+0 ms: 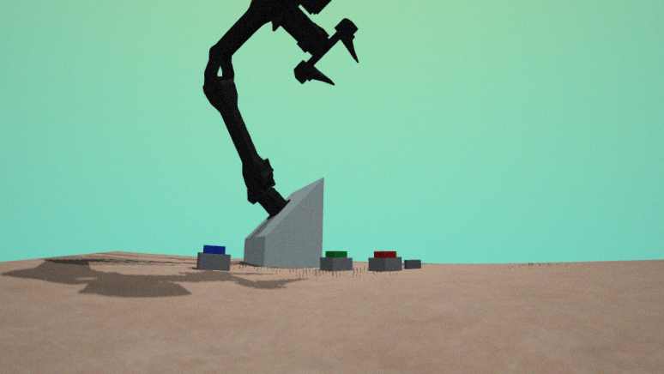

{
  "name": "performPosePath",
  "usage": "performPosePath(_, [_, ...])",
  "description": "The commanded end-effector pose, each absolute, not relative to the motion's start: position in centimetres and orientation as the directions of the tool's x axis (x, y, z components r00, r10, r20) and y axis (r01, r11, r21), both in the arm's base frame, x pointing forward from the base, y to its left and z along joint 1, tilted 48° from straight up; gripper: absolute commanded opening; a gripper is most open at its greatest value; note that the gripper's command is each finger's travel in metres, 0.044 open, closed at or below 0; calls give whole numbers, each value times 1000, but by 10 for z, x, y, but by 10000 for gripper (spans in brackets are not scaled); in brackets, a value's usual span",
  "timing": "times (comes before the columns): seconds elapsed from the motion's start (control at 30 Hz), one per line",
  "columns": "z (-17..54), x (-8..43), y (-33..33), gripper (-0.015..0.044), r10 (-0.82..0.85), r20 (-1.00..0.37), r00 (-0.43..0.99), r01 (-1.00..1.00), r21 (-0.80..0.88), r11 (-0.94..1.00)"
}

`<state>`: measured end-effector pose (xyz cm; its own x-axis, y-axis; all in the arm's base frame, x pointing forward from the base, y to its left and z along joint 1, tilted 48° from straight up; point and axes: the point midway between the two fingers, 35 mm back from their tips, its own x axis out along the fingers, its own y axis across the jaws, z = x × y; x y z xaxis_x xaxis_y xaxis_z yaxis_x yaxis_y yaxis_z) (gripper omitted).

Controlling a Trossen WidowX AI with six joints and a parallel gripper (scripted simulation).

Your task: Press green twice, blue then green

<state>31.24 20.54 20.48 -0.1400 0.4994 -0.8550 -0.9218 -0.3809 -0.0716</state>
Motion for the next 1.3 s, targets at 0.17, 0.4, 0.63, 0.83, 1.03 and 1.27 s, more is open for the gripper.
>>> performPosePath(0.17, [134,319,168,400,261,-954,-149,-985,168,50])
performPosePath(0.4, [56,309,106,400,-91,-980,-179,-765,80,639])
performPosePath(0.63, [10,289,53,400,-369,-909,-196,-436,-256,863])
performPosePath(0.83, [-15,265,8,400,-587,-787,-189,-108,-577,810])
performPosePath(1.03, [-25,246,-22,400,-720,-674,-166,127,-738,662])
performPosePath(1.27, [-25,246,-22,400,-720,-674,-166,127,-738,662])
